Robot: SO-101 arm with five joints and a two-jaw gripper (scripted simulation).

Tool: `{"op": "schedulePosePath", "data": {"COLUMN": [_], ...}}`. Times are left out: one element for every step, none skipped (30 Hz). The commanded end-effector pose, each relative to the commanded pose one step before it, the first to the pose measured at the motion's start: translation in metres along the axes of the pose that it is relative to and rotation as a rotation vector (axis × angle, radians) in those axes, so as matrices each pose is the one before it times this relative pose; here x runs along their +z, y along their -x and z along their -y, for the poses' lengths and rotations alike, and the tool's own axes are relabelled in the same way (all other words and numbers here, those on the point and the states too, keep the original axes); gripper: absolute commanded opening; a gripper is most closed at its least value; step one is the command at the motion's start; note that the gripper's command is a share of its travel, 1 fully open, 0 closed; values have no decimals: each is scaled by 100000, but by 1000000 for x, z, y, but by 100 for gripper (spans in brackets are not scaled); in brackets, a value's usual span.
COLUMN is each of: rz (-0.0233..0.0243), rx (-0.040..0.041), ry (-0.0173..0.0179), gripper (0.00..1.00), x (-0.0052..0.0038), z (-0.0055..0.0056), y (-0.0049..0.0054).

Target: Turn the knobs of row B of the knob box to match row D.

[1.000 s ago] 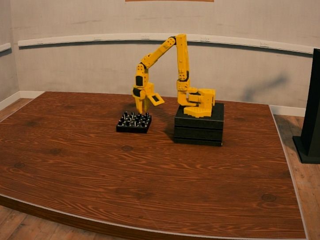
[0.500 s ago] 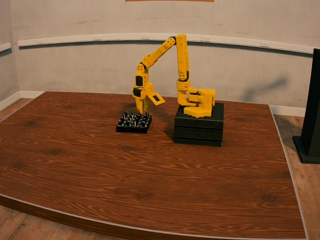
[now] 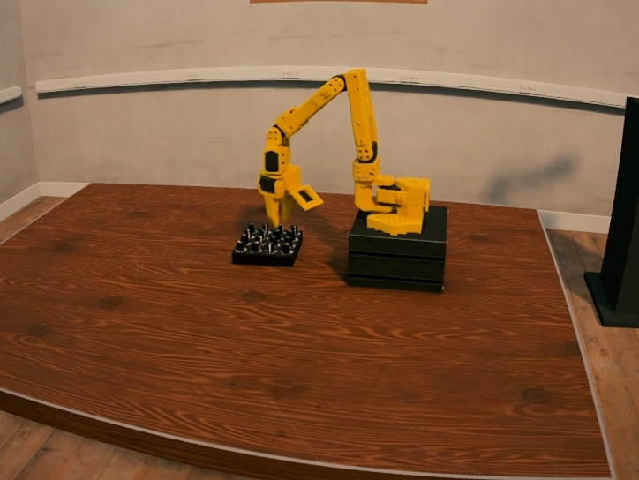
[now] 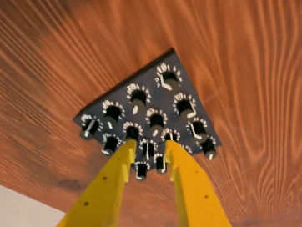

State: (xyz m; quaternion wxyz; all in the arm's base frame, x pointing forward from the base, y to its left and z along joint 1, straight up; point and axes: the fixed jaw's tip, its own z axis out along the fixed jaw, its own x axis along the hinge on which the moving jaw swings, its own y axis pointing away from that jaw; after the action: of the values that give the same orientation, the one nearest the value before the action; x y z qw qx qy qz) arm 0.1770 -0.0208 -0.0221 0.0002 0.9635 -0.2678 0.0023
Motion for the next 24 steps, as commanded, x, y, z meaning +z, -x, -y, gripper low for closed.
{"op": "schedulePosePath", "data": {"rz": [676, 0, 0, 0, 0, 0, 0, 0, 0, 0, 0, 0, 0, 0, 0, 0, 0, 0, 0, 0, 0, -1, 0, 0], "rx": [-1872, 0, 0, 0, -1, 0, 0, 0, 0, 0, 0, 0, 0, 0, 0, 0, 0, 0, 0, 0, 0, 1, 0, 0], "ry": [188, 0, 0, 0, 0, 0, 0, 0, 0, 0, 0, 0, 0, 0, 0, 0, 0, 0, 0, 0, 0, 0, 0, 0], "gripper": [10, 10, 10, 10, 10, 10, 10, 10, 10, 10, 10, 10, 10, 10, 10, 10, 10, 10, 10, 10, 10, 10, 10, 10], "x": [-672, -13, 0, 0, 25, 63, 102, 123, 146, 151, 150, 144, 125, 107, 76, 51, 31, 10, 0, 0, 0, 1, 0, 0], "z": [7426, 1456, 0, 0, 1434, 1388, 1319, 1227, 1123, 1002, 868, 736, 597, 458, 330, 220, 116, 52, 6, 0, 0, -2, 0, 0], "y": [-10315, -2951, 0, 0, -2911, -2812, -2673, -2498, -2274, -2032, -1765, -1487, -1208, -935, -674, -443, -243, -91, -18, 0, 0, 1, 0, 0]}}
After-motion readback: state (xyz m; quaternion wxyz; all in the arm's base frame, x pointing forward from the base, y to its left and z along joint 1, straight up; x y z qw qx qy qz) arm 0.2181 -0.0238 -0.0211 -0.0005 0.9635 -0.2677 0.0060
